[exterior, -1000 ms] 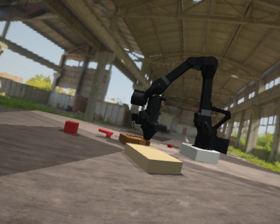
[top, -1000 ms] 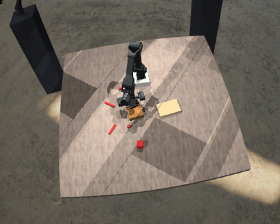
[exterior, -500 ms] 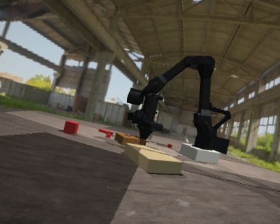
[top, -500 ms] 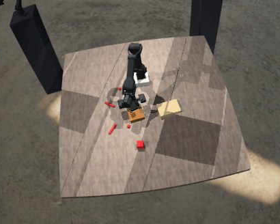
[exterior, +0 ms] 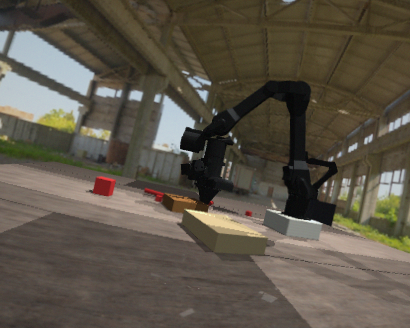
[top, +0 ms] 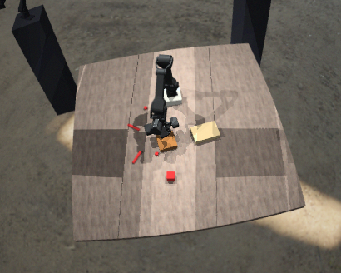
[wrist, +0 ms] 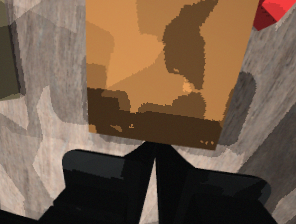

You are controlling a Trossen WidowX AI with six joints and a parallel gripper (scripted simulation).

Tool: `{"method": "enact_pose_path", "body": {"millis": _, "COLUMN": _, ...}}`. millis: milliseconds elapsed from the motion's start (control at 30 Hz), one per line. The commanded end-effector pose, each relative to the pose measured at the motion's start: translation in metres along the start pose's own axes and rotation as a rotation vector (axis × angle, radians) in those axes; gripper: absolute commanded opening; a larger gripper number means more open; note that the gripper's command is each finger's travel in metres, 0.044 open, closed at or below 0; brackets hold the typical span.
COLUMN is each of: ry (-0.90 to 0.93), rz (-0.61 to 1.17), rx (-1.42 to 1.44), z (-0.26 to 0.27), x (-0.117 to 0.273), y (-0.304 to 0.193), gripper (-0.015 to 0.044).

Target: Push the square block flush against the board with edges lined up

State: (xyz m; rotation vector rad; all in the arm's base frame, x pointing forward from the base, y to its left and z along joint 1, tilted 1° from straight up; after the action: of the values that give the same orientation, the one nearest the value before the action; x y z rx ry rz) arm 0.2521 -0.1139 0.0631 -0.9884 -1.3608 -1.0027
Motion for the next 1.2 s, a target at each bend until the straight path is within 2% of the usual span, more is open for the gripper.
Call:
{"method": "enact_pose_path", "body": {"millis": 0, "ry": 0.000, "rz": -0.005, "rx": -0.002, "z": 0.000, "x": -0.001, "y": 0.006, "gripper": 0.0000}}
{"method": "enact_pose_path", "body": {"millis": 333, "ry": 0.000, "rz": -0.006, "rx": -0.002, "z": -0.001, "x": -0.001, "y": 0.013, "gripper": 0.0000}}
{"method": "enact_pose_path", "body": {"millis": 1167, "ry": 0.001, "rz": -0.003, "rx": -0.002, "z": 0.007, "x": -0.002, "y": -0.026, "gripper": 0.0000}}
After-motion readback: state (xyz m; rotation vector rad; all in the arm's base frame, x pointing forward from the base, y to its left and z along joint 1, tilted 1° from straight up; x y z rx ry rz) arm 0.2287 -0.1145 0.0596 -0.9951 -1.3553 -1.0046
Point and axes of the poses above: the point midway between the two fingers, 35 mm back from their tips, its own x axis back along the fingers, its own z axis across the jaws, y = z × x, the point moved 6 cm from there along x, back along the fingers, and after that the axes turned 14 degrees about x, right-handed, at the moved point
